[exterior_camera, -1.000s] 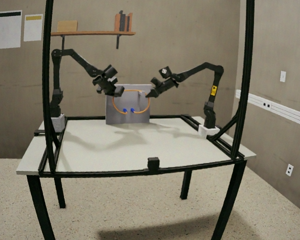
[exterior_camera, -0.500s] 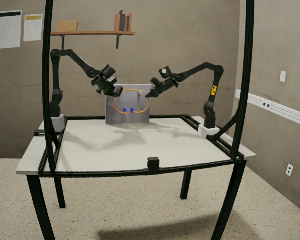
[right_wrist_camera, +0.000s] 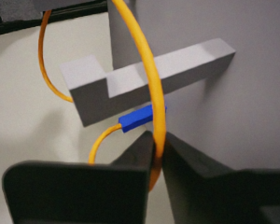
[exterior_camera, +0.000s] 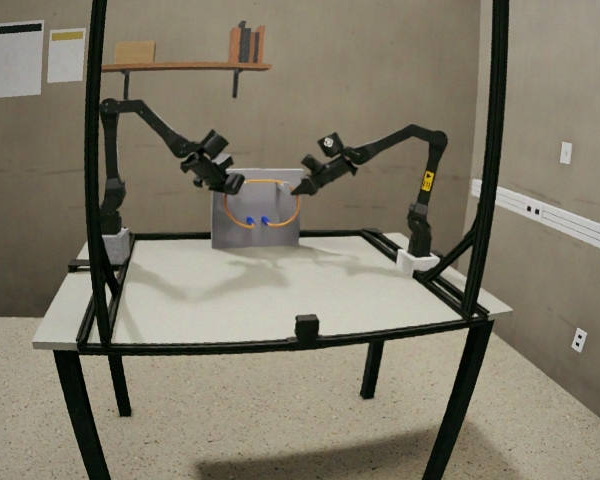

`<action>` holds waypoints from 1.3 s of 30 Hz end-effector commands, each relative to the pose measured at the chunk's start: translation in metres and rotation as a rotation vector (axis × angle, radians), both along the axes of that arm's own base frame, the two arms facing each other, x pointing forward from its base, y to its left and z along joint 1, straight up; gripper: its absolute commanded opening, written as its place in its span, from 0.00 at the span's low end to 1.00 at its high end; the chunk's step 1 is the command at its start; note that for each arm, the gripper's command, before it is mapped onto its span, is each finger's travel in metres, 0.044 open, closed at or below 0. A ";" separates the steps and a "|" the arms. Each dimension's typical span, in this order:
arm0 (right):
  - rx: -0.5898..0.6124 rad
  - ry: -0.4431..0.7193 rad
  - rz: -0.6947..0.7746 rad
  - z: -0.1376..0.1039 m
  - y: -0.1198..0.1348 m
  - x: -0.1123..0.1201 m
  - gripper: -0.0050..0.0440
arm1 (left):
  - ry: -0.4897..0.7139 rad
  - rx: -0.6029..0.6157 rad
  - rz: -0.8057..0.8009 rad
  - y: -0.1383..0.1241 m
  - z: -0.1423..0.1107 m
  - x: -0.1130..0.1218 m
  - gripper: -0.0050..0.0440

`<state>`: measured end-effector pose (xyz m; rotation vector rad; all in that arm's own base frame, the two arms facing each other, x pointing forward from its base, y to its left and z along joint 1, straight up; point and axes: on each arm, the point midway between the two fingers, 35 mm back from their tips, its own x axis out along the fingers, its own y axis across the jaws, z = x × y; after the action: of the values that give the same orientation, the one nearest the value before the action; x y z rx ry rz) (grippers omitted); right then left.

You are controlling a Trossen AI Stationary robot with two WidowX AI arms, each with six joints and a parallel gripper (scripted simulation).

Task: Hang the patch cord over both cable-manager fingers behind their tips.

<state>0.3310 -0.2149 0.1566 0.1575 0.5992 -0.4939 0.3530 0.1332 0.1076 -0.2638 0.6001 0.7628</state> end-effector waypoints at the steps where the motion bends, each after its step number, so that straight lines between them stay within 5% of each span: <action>1: -0.017 -0.022 0.000 0.011 -0.001 0.001 0.15 | -0.023 0.005 -0.009 0.001 0.008 -0.001 0.15; 39: -0.017 -0.022 0.000 0.011 -0.001 0.001 0.15 | -0.032 0.031 -0.073 0.002 0.007 -0.003 0.15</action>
<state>0.3310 -0.2149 0.1566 0.1575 0.5991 -0.4939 0.3510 0.1343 0.1068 -0.2224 0.5848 0.7001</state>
